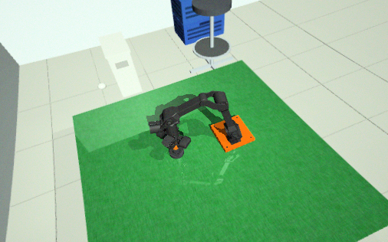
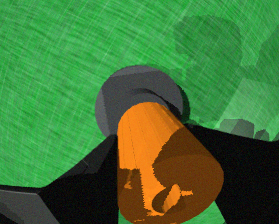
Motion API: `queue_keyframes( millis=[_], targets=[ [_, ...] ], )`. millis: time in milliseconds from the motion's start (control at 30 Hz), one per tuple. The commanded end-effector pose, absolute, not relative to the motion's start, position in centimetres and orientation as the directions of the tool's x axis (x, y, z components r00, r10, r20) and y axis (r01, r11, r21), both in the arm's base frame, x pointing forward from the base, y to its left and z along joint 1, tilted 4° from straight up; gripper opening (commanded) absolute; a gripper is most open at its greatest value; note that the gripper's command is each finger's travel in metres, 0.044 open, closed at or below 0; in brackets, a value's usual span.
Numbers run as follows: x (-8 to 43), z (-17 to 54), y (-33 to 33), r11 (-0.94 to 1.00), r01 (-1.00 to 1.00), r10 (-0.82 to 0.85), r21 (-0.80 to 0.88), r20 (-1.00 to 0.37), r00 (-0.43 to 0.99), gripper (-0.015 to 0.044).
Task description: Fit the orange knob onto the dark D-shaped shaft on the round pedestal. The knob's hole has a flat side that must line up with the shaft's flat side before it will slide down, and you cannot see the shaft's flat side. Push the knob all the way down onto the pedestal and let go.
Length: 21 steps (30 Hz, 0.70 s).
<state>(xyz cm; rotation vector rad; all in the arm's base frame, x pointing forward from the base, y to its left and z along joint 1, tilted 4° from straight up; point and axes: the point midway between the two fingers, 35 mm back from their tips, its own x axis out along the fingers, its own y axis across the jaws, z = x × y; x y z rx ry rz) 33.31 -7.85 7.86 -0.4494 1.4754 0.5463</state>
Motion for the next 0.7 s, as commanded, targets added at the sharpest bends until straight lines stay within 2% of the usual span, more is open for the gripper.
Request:
queue_keyframes(
  millis=[0,333,533,667],
  targets=[
    [33.03,7.76,-7.79,0.799,-0.600,0.069,0.048,-0.998,0.013,0.0000],
    [33.08,8.26,-7.84,0.794,-0.607,0.069,0.047,-0.998,0.013,0.0000],
    [33.19,8.28,-7.86,0.665,-0.746,0.069,0.037,-0.998,0.013,0.0000],
    [33.40,8.16,-7.89,0.657,-0.753,0.069,0.036,-0.998,0.013,0.0000]
  ],
)
